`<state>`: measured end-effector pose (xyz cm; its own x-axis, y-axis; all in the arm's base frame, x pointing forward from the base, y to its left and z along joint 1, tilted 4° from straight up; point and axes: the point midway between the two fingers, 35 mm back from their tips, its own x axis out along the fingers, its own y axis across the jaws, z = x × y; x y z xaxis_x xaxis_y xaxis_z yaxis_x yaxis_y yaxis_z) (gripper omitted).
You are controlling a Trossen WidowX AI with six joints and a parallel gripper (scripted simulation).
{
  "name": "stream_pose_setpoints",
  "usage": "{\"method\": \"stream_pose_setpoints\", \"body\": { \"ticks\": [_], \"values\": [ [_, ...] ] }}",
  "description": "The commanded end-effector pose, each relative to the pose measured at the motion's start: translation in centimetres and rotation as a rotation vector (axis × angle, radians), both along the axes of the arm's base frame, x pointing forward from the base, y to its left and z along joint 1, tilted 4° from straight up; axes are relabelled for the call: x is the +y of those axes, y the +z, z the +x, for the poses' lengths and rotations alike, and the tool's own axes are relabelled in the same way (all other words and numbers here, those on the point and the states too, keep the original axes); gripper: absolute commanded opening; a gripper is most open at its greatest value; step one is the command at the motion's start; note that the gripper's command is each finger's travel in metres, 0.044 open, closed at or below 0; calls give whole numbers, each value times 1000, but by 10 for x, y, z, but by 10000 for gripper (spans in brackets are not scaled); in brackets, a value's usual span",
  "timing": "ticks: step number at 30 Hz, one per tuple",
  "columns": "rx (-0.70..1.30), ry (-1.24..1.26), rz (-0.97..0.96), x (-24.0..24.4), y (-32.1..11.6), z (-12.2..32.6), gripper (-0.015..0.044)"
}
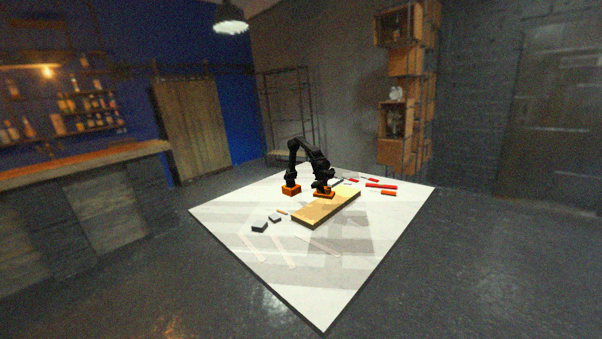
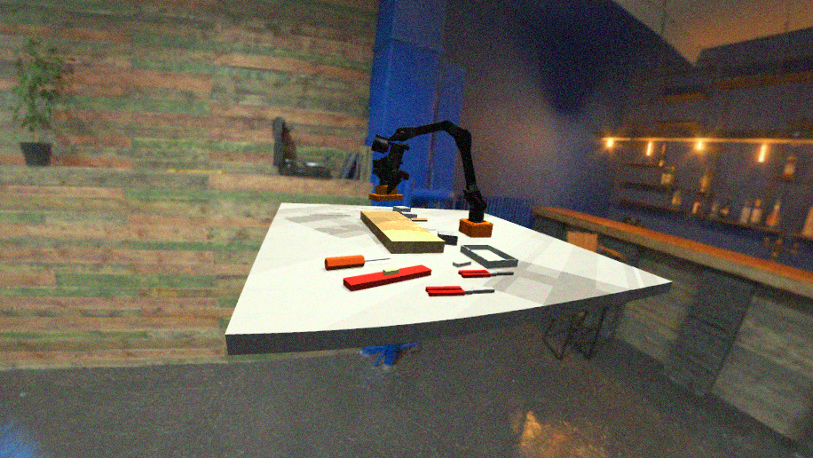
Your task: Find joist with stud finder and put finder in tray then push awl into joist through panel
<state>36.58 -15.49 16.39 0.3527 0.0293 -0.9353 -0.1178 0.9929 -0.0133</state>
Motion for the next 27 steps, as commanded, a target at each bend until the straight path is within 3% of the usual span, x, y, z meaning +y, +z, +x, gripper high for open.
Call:
{"method": "stream_pose_setpoints", "body": {
  "ticks": [1, 27],
  "values": [
    [-10, 65, -13, 29, 3, 9, 0],
    [-4, 473, -37, 198, -9, 15, 0]
  ]
}}
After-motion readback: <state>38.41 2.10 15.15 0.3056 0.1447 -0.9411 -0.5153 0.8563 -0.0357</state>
